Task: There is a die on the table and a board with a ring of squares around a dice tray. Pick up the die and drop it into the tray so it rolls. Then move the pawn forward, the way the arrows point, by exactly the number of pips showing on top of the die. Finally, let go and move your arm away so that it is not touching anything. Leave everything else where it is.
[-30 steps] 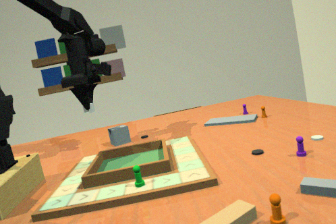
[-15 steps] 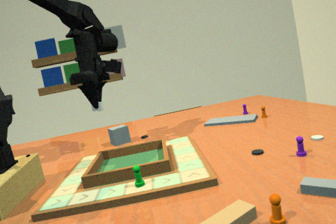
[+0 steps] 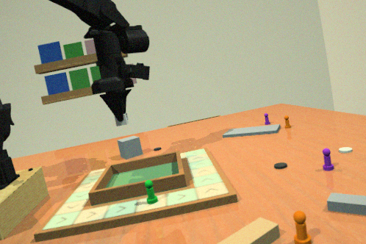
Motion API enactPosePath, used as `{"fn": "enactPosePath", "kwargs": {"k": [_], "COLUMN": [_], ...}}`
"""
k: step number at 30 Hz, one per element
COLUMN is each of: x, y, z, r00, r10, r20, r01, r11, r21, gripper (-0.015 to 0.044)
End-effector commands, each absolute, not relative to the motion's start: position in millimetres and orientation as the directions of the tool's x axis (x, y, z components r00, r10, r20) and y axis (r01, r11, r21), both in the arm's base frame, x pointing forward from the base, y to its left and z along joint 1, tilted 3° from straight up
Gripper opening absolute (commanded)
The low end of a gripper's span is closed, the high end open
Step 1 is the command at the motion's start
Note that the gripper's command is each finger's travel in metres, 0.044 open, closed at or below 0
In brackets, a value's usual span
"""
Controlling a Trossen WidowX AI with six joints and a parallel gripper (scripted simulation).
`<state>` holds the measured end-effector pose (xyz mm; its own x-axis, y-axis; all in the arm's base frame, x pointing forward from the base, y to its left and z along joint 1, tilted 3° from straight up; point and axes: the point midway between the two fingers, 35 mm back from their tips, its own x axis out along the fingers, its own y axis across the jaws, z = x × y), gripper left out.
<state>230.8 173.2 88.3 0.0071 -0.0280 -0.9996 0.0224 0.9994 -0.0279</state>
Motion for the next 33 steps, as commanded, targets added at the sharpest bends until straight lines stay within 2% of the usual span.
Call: {"fn": "enactPosePath", "kwargs": {"k": [1,17,33], "x": [241,269,274], "y": [152,76,14], "z": [86,78,72], "r00": [0.011,0.021,0.025], "r10": [-0.033,-0.043,-0.056], "r20": [-0.999,-0.999,-0.998], "r01": [0.012,-0.015,-0.035], "r11": [0.999,0.999,0.998], "r21": [-0.033,-0.043,-0.057], "gripper": [0.0000,0.0000,0.0000]}}
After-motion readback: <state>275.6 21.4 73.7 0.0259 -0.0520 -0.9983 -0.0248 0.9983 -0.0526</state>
